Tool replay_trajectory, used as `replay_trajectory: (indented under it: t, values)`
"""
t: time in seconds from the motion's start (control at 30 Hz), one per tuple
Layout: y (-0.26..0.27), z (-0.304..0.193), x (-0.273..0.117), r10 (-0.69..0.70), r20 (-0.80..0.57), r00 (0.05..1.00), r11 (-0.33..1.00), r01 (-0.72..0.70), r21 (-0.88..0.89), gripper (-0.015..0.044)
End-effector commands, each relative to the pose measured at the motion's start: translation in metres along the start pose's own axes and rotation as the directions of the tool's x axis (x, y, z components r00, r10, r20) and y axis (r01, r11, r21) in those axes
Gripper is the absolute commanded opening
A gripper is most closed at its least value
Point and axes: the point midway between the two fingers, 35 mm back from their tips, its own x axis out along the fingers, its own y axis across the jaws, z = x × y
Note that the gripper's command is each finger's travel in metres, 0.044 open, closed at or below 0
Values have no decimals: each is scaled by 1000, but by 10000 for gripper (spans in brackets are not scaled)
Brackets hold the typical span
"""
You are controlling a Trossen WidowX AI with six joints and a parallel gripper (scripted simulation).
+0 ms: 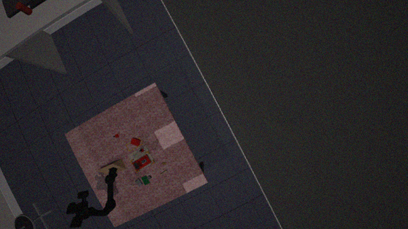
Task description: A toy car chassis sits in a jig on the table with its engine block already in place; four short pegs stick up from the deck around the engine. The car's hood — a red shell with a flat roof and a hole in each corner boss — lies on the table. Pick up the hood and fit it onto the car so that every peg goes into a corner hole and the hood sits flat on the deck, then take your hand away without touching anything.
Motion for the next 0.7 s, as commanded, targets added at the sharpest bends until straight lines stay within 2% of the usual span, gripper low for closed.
replay_trajectory:
  t: [0.0,0.17,0.37,0.67]
  values:
    - [24,-4,19,47,-43,998,999,-47,13,440]
    - [43,-9,36,92,-86,992,994,-86,72,440]
    - [91,-30,78,201,-199,959,966,-160,204,440]
    - [174,-82,128,371,-399,838,863,-153,481,440]
